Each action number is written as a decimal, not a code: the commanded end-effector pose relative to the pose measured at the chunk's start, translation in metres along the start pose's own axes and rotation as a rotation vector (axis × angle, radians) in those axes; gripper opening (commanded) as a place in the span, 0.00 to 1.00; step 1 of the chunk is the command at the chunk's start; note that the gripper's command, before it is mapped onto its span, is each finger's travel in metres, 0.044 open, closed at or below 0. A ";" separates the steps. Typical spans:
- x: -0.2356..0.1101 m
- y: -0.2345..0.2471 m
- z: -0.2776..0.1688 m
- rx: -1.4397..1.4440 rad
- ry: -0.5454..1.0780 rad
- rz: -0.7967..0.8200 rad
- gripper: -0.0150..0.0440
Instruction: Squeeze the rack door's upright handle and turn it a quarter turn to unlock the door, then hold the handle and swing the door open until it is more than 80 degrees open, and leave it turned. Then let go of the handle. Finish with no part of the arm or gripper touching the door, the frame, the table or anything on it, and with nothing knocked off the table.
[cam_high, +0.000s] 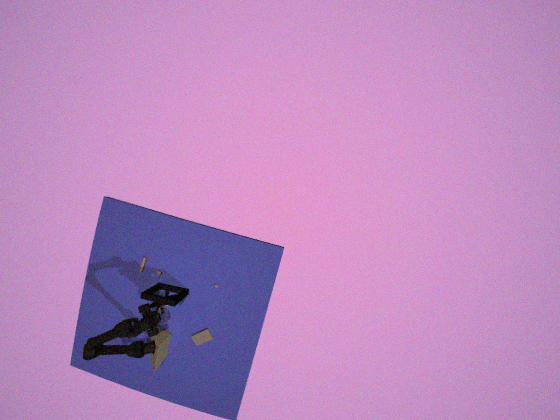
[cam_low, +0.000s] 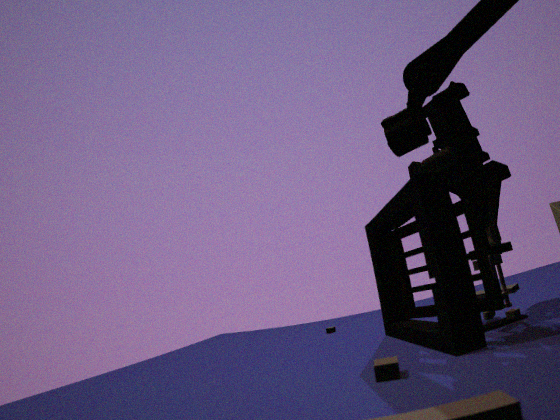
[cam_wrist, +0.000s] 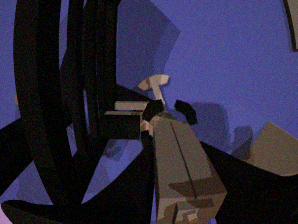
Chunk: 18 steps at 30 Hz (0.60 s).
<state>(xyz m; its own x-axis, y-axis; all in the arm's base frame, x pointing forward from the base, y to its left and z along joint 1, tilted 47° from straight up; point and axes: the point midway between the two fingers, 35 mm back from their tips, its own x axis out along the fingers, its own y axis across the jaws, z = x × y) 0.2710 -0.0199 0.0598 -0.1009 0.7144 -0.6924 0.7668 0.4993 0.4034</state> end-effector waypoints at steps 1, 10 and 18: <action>0.000 -0.004 0.002 -0.095 -0.009 0.008 0.29; 0.000 -0.022 0.008 -0.233 -0.010 0.006 0.29; 0.000 -0.038 0.016 -0.353 -0.011 0.005 0.29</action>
<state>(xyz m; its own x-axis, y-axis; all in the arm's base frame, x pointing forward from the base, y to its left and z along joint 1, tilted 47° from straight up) 0.2531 -0.0428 0.0388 -0.0946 0.7116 -0.6962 0.5564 0.6177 0.5558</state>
